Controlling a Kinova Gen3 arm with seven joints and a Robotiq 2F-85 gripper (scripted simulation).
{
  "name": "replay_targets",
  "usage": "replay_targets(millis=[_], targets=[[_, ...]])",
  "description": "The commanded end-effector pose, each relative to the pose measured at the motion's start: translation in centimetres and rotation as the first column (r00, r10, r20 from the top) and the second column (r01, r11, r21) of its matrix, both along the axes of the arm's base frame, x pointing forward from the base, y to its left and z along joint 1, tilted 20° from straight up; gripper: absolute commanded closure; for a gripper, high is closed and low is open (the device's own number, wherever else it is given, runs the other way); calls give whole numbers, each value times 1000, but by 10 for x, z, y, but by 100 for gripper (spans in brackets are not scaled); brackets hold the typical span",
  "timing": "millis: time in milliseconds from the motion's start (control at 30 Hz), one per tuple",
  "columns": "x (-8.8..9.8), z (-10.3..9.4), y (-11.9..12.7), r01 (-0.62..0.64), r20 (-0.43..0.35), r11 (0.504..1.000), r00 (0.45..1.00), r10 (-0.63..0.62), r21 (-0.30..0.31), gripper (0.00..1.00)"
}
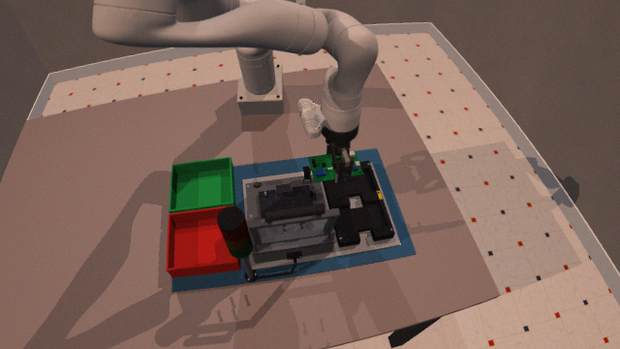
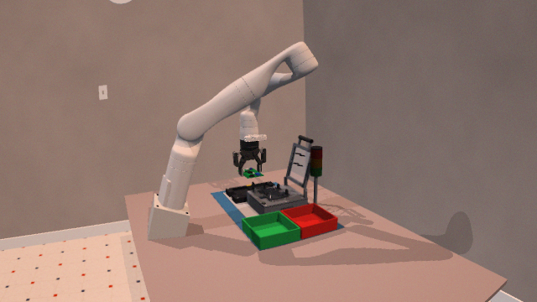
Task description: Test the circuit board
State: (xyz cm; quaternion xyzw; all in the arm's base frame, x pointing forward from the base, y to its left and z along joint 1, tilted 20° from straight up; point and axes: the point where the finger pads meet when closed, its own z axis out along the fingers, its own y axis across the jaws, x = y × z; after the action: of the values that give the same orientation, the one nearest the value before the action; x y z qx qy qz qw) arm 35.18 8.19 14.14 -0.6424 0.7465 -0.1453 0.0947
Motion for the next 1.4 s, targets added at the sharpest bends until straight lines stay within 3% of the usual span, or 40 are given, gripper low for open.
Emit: replay_targets(millis=[0, 833, 1367], targets=[[4, 4, -20, 32, 4, 999, 999, -32, 0, 23], [11, 20, -94, 32, 4, 999, 999, -32, 0, 23], [14, 25, -117, 32, 4, 999, 999, -32, 0, 23]])
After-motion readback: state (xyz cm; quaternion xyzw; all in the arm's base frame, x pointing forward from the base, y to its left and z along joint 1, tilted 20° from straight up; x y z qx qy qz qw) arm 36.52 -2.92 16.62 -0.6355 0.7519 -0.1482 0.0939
